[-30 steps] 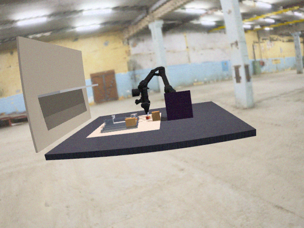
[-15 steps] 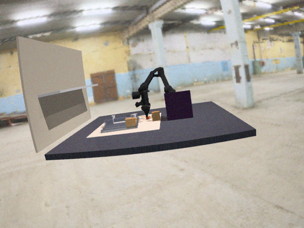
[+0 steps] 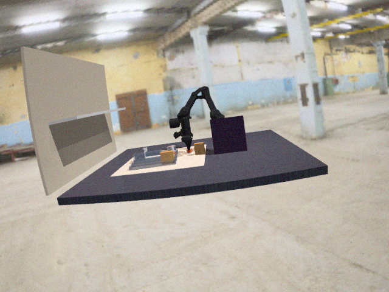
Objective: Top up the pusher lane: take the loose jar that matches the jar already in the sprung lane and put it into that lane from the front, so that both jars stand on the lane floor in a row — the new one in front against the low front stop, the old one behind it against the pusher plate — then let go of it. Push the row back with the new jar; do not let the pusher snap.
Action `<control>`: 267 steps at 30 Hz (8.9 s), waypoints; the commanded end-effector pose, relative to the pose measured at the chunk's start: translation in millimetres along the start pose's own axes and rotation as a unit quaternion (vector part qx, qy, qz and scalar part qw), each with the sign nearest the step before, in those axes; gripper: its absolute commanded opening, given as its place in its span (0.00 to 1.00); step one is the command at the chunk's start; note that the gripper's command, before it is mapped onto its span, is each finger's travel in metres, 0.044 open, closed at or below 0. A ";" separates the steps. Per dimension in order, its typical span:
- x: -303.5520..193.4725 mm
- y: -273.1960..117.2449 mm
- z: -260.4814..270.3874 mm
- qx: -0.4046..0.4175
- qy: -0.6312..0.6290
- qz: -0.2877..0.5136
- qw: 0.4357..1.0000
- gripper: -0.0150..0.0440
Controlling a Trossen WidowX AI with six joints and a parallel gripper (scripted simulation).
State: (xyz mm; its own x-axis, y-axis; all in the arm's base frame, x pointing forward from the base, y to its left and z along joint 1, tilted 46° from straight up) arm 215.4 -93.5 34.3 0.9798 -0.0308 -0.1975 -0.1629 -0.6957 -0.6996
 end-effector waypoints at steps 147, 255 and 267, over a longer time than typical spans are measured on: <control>100.5 -29.5 38.7 0.000 -0.039 -0.002 0.999 0.25; 122.4 -31.3 32.9 0.000 -0.039 -0.002 0.999 0.25; 123.0 -31.3 32.7 0.000 -0.039 -0.002 0.999 0.25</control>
State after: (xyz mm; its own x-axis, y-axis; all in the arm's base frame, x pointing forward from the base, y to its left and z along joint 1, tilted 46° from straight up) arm 332.0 -50.5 7.7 0.9634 0.0271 -0.2668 -0.1754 -0.6887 -0.7035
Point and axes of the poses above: the point midway between the two fingers, 35 mm back from their tips, its own y axis out along the fingers, its own z axis across the jaws, x = y × z, the point moved 7 cm from there along -y, back along the fingers, and after that the axes turned 14 degrees about -y, right-handed, at the moved point
